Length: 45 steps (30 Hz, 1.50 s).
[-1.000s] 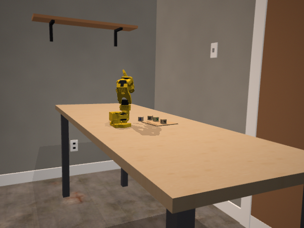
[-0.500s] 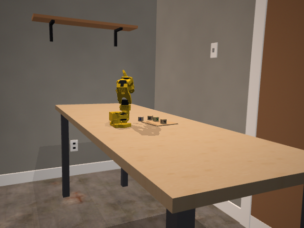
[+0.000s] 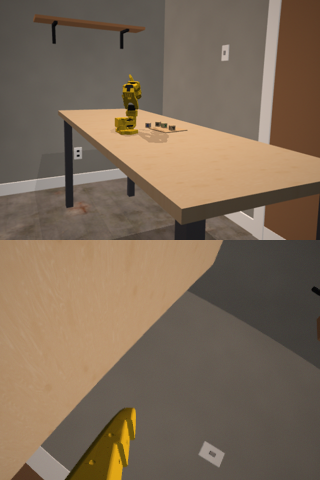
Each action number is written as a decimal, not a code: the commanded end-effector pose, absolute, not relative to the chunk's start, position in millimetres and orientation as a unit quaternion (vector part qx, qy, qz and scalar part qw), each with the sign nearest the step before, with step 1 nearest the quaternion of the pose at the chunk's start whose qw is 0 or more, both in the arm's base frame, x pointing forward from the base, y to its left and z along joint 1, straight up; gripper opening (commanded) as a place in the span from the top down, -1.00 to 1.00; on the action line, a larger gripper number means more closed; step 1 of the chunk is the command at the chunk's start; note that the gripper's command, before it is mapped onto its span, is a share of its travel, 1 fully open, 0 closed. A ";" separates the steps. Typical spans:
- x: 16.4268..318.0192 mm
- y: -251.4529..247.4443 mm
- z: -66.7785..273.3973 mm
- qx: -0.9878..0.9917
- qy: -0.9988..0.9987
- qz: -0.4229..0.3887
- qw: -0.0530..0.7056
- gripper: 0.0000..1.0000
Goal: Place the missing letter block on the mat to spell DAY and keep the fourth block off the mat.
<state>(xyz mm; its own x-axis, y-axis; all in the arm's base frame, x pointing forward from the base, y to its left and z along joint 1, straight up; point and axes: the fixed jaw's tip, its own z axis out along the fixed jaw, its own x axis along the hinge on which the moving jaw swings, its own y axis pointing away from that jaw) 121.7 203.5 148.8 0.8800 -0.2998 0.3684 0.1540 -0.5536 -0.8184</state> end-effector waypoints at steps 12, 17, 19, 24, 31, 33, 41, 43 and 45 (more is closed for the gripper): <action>121.3 201.4 172.8 -0.818 0.046 -0.260 0.510 -1.00; 125.9 196.6 170.8 -0.822 0.079 -0.251 0.506 -1.00; 127.9 194.4 169.9 -0.823 0.094 -0.247 0.503 -1.00; 129.7 192.4 169.0 -0.823 0.107 -0.243 0.501 -1.00; 131.5 190.3 168.2 -0.824 0.121 -0.239 0.499 -1.00; 133.3 188.0 167.4 -0.824 0.136 -0.235 0.497 -1.00; 137.8 182.3 165.3 -0.823 0.174 -0.225 0.491 -1.00; 137.8 182.3 165.3 -0.823 0.174 -0.225 0.491 -1.00; 137.9 182.1 165.2 -0.823 0.175 -0.225 0.491 -1.00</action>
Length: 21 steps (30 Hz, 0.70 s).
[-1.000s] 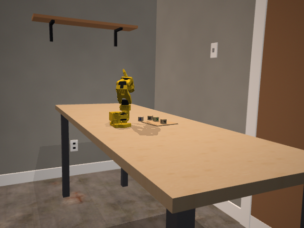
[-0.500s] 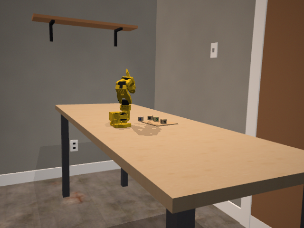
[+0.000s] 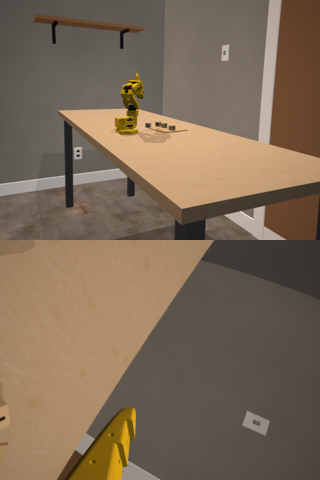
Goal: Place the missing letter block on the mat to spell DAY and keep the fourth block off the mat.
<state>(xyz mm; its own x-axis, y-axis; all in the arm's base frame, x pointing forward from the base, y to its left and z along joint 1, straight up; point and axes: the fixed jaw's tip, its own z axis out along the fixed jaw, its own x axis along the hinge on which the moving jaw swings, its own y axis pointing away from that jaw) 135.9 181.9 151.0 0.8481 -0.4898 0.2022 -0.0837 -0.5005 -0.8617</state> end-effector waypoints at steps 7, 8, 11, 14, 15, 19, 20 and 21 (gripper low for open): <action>142.8 175.1 162.8 -0.820 0.220 -0.213 0.484 -1.00; 143.5 174.0 162.4 -0.819 0.227 -0.211 0.482 -1.00; 144.8 172.0 161.7 -0.818 0.240 -0.208 0.480 -1.00; 144.9 171.7 161.7 -0.818 0.241 -0.208 0.480 -1.00; 144.9 171.7 161.7 -0.818 0.241 -0.208 0.480 -1.00; 145.8 170.4 161.2 -0.816 0.249 -0.205 0.479 -1.00; 146.3 169.5 160.9 -0.816 0.255 -0.204 0.478 -1.00; 147.0 168.3 160.6 -0.815 0.262 -0.202 0.476 -1.00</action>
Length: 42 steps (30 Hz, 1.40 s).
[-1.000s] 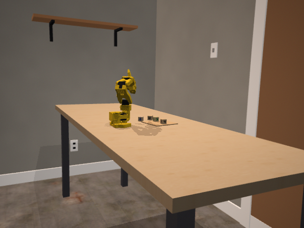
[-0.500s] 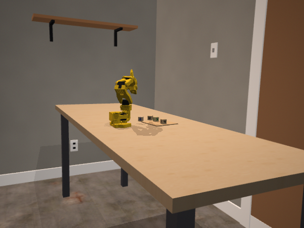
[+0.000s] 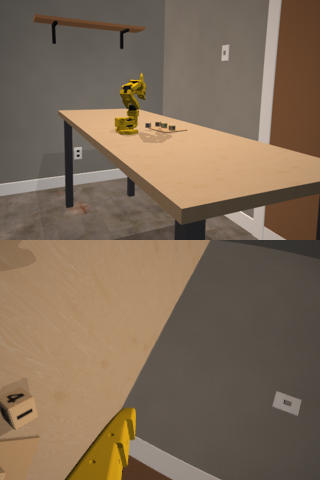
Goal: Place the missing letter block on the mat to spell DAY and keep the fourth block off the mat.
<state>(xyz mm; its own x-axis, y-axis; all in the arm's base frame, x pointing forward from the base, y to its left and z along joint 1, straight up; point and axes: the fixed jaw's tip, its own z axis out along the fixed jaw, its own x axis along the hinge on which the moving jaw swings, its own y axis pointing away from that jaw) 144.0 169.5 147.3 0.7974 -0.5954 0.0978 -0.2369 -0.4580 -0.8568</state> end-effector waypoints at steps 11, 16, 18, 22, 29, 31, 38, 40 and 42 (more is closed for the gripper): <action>151.2 160.8 158.3 -0.806 0.308 -0.191 0.468 -1.00; 152.4 158.5 157.6 -0.803 0.322 -0.187 0.466 -1.00; 153.6 155.9 156.8 -0.799 0.338 -0.183 0.463 -1.00; 155.9 150.9 155.4 -0.791 0.367 -0.176 0.457 -1.00; 156.5 149.5 155.1 -0.788 0.375 -0.174 0.456 -1.00; 156.8 148.9 154.9 -0.787 0.379 -0.173 0.455 -1.00; 160.0 140.5 152.7 -0.770 0.427 -0.162 0.445 -1.00; 160.7 138.8 152.2 -0.766 0.437 -0.159 0.443 -1.00; 160.9 138.1 152.1 -0.765 0.440 -0.158 0.443 -1.00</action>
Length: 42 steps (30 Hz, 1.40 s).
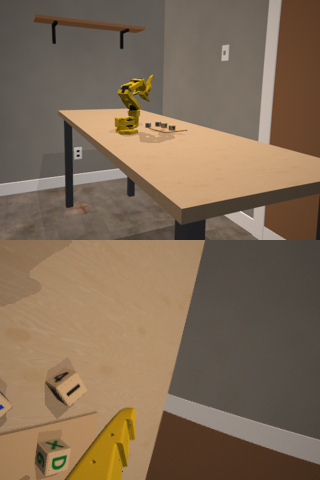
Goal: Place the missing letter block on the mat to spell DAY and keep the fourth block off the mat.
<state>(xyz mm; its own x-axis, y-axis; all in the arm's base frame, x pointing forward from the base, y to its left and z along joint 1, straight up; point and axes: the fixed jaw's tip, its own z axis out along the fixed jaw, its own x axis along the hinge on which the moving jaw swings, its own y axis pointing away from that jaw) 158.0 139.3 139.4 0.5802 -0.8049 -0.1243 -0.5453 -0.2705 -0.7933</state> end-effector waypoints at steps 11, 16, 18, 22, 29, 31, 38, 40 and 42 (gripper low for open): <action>162.9 131.6 150.5 -0.749 0.477 -0.150 0.435 -1.00; 164.3 126.7 149.3 -0.736 0.503 -0.143 0.429 -1.00; 164.3 126.5 149.3 -0.736 0.504 -0.143 0.429 -1.00; 164.4 126.3 149.2 -0.735 0.506 -0.143 0.428 -1.00; 166.1 118.5 147.5 -0.713 0.547 -0.133 0.419 -1.00; 166.6 116.2 147.0 -0.705 0.559 -0.130 0.416 -1.00; 166.8 114.8 146.7 -0.701 0.566 -0.129 0.414 -1.00; 166.9 114.2 146.5 -0.699 0.570 -0.128 0.413 -1.00; 167.2 112.4 146.2 -0.693 0.579 -0.126 0.411 -1.00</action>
<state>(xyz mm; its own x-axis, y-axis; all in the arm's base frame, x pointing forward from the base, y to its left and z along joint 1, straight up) 164.5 113.3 134.5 0.3108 -0.9092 -0.2770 -0.7199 -0.0349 -0.6932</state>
